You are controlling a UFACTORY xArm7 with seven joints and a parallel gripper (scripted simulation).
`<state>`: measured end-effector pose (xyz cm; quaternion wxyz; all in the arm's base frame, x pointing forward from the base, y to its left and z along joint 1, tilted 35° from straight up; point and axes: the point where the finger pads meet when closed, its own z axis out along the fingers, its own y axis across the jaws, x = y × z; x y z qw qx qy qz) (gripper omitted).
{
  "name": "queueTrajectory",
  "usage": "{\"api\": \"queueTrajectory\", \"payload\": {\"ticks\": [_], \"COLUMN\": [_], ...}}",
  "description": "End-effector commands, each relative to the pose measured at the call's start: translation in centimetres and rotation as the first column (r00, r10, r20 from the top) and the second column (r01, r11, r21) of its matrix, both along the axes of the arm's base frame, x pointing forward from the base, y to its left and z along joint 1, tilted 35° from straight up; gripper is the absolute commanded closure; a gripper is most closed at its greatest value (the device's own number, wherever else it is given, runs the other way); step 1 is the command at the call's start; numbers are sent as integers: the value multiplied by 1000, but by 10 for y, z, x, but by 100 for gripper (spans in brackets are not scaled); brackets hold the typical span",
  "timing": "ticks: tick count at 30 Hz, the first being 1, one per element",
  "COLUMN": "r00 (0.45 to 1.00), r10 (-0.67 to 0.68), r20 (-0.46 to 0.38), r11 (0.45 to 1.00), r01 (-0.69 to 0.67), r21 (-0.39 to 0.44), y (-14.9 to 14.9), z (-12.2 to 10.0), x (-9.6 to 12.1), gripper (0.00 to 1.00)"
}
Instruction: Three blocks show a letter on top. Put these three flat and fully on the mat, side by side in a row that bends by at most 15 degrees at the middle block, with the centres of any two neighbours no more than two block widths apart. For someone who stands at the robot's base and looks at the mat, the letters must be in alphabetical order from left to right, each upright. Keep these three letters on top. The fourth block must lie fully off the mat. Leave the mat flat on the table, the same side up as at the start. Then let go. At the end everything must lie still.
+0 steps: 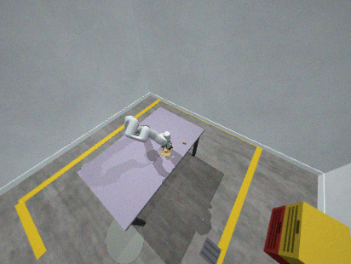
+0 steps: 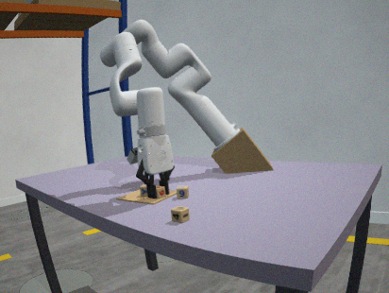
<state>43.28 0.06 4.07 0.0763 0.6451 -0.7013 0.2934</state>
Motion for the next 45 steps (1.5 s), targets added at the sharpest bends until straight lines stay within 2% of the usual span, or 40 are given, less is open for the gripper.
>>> {"api": "queueTrajectory", "payload": {"ticks": [1,13,15,21,27,28,45], "r00": [1000,1000,1000,1000,1000,1000,1000], "r10": [3,3,3,3,3,3,3], "r20": [2,2,2,2,2,2,2], "r11": [1000,1000,1000,1000,1000,1000,1000], "r01": [-3,-3,-3,-3,-3,-3,-3], "r21": [2,2,2,2,2,2,2], "y": [4,32,32,44,47,47,47], "z": [4,50,50,69,73,73,73], "x": [0,-16,-16,-22,-24,-24,-24], "gripper": [53,53,53,53,53,0,0]}}
